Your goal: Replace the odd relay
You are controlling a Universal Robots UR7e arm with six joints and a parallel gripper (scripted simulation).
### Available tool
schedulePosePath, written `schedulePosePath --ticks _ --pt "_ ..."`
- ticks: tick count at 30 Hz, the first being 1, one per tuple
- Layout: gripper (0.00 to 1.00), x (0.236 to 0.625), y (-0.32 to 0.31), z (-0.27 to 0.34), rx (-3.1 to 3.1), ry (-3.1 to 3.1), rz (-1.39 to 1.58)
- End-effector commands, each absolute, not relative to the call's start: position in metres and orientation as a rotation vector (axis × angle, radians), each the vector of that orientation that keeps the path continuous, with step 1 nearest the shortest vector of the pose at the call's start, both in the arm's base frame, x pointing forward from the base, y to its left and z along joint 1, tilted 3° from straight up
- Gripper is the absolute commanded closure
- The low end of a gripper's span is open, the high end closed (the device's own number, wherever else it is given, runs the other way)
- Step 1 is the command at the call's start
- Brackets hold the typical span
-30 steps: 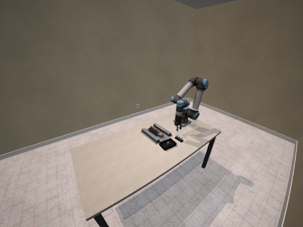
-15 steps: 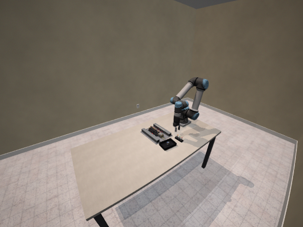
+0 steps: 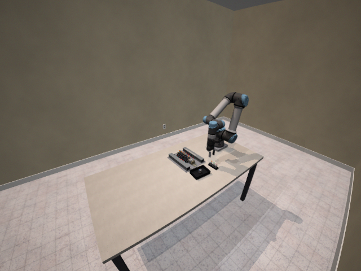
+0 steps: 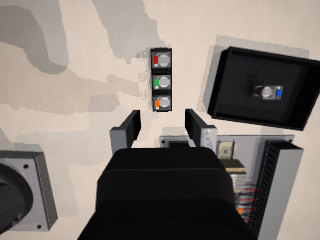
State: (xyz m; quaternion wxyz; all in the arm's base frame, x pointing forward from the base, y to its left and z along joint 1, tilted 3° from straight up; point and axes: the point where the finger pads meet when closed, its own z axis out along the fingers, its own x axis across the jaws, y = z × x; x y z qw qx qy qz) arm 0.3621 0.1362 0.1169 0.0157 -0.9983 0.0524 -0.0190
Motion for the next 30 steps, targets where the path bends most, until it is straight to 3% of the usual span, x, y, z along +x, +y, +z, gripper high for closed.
schedulePosePath --ticks 1,30 --pt "0.0 0.3625 0.1372 0.1184 -3.105 0.163 -0.061" --pt "0.0 0.3627 0.1426 0.124 -3.062 0.518 -0.055"
